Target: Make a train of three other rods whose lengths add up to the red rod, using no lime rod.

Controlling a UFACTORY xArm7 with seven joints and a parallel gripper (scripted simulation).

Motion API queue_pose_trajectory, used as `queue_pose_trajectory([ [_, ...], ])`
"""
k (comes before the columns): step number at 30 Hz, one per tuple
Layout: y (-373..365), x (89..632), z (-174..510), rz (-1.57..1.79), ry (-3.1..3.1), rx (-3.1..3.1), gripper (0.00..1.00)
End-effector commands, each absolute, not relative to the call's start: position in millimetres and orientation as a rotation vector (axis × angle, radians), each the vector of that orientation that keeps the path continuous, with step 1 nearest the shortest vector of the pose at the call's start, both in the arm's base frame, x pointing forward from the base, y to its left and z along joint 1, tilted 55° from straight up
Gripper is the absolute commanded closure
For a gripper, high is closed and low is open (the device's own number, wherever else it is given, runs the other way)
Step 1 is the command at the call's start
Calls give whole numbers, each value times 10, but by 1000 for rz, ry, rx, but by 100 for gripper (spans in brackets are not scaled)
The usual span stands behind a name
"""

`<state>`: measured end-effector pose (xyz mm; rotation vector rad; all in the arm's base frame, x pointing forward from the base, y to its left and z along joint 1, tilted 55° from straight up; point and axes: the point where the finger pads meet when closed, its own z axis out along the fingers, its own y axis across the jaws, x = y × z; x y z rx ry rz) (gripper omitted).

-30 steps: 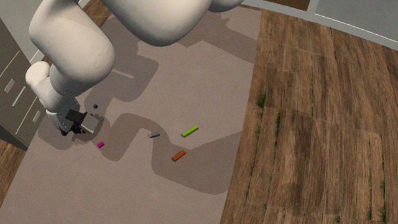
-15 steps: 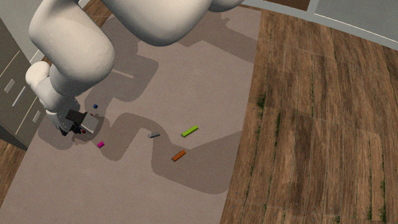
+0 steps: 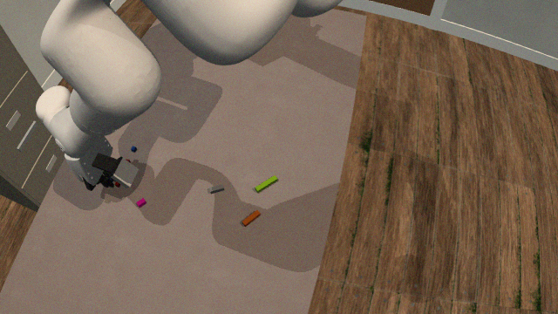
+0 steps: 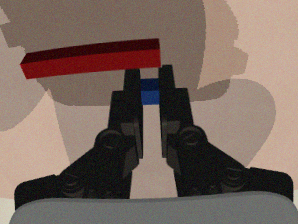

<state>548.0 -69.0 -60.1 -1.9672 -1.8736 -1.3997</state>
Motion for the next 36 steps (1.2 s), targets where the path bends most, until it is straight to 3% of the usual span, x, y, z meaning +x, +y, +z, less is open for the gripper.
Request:
queue_pose_trajectory([
  [1,-726,5472,-588,-1399,-1874,-1972,96],
  [21,-1319,4951,-28,-1399,-1874,-1972,96],
  [33,-1318,4941,-8,-1400,-1872,-1973,96],
  [36,-1000,4890,268,-1404,-1799,-1998,96],
])
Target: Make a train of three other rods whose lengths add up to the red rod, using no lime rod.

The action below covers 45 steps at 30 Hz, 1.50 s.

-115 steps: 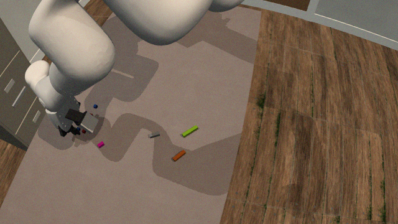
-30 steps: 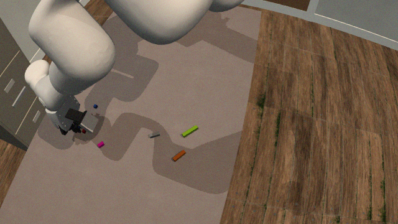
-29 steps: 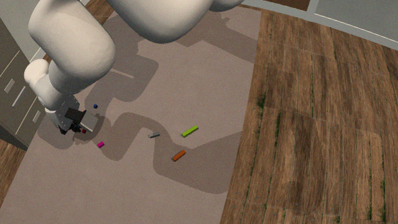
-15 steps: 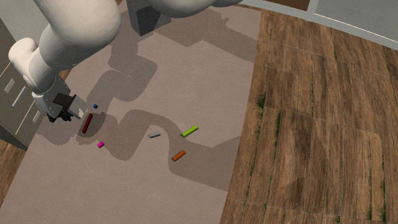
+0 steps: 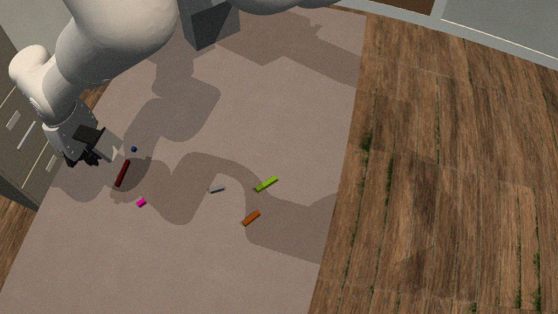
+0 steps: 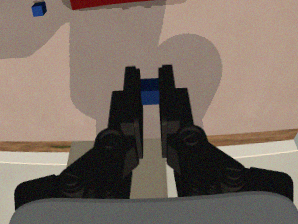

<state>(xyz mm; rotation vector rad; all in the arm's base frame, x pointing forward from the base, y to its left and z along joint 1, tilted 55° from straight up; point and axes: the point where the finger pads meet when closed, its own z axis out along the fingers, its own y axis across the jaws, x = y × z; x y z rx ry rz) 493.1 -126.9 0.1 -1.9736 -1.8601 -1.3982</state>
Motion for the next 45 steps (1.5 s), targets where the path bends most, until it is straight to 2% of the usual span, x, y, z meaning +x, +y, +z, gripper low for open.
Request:
queue_pose_trajectory([
  [1,-976,4884,287,-1403,-1793,-2000,96],
  [16,-170,4445,743,-1339,-1611,-2096,96],
  [45,22,4611,570,-1340,-1610,-2097,96],
])
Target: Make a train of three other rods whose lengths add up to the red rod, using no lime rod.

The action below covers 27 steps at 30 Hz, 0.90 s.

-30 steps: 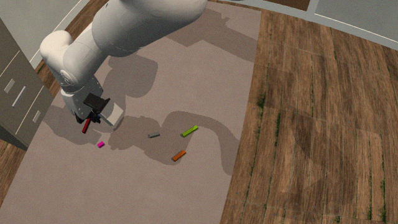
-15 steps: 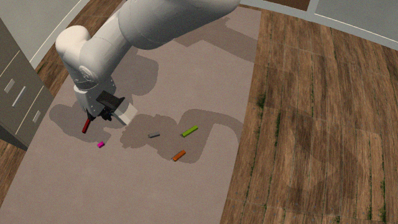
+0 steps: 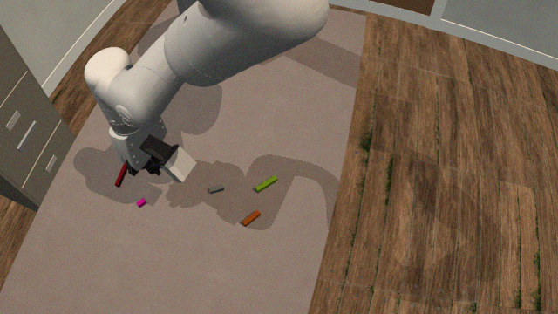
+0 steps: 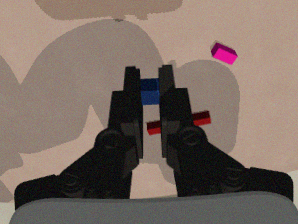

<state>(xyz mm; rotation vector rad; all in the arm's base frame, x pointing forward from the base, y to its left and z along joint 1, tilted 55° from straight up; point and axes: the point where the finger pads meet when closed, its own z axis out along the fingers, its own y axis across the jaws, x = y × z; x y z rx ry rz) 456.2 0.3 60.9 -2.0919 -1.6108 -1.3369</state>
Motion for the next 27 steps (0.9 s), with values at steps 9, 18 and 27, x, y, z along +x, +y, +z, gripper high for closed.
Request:
queue_pose_trajectory([
  [9,260,4821,353,-1340,-1610,-2097,96],
  [18,361,4910,261,-1340,-1610,-2097,96],
  [27,373,4920,250,-1340,-1610,-2097,96],
])
